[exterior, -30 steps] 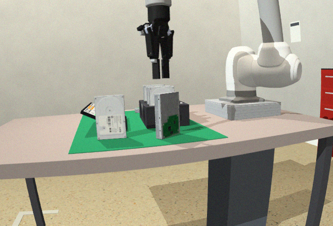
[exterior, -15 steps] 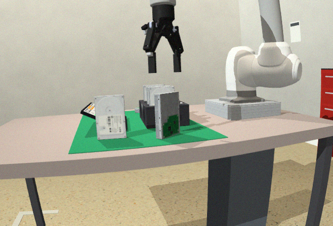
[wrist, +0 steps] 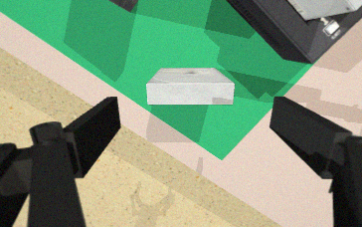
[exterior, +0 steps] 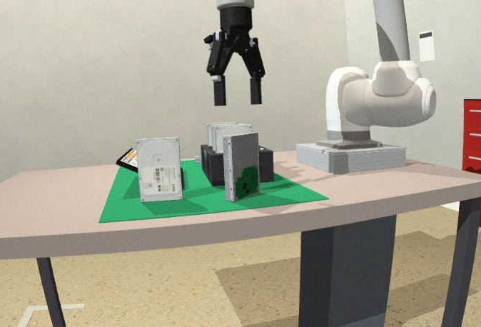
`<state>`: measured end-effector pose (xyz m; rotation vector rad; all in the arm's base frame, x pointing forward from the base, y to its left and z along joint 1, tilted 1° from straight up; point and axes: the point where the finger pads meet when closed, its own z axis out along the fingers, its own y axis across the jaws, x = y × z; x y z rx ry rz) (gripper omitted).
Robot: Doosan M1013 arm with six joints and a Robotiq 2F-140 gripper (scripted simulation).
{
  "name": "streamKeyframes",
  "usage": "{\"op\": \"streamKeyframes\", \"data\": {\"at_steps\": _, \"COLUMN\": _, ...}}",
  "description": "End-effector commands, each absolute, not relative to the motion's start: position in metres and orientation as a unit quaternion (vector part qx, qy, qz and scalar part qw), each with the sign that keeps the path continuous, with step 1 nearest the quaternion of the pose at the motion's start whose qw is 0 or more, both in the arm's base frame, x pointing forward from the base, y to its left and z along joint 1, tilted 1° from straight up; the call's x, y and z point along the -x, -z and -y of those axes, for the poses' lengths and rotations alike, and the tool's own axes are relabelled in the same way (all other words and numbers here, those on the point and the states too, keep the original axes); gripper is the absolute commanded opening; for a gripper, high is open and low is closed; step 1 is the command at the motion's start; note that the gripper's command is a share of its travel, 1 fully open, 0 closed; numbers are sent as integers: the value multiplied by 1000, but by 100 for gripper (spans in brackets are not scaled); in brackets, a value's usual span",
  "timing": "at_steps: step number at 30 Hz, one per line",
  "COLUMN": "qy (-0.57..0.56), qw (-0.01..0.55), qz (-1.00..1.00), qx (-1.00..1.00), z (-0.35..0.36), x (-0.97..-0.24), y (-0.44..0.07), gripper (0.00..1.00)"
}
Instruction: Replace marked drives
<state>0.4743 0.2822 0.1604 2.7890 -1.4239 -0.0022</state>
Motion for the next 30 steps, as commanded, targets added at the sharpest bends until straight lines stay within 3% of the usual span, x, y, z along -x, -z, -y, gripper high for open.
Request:
{"op": "streamKeyframes", "data": {"at_steps": 1, "qy": 1, "qw": 5, "qz": 455, "qx": -891, "z": -282, "x": -475, "y": -161, "gripper": 89}}
{"op": "streamKeyframes", "data": {"at_steps": 30, "qy": 1, "qw": 4, "qz": 455, "qx": -891, "z": -283, "x": -474, "y": -143, "gripper": 89}}
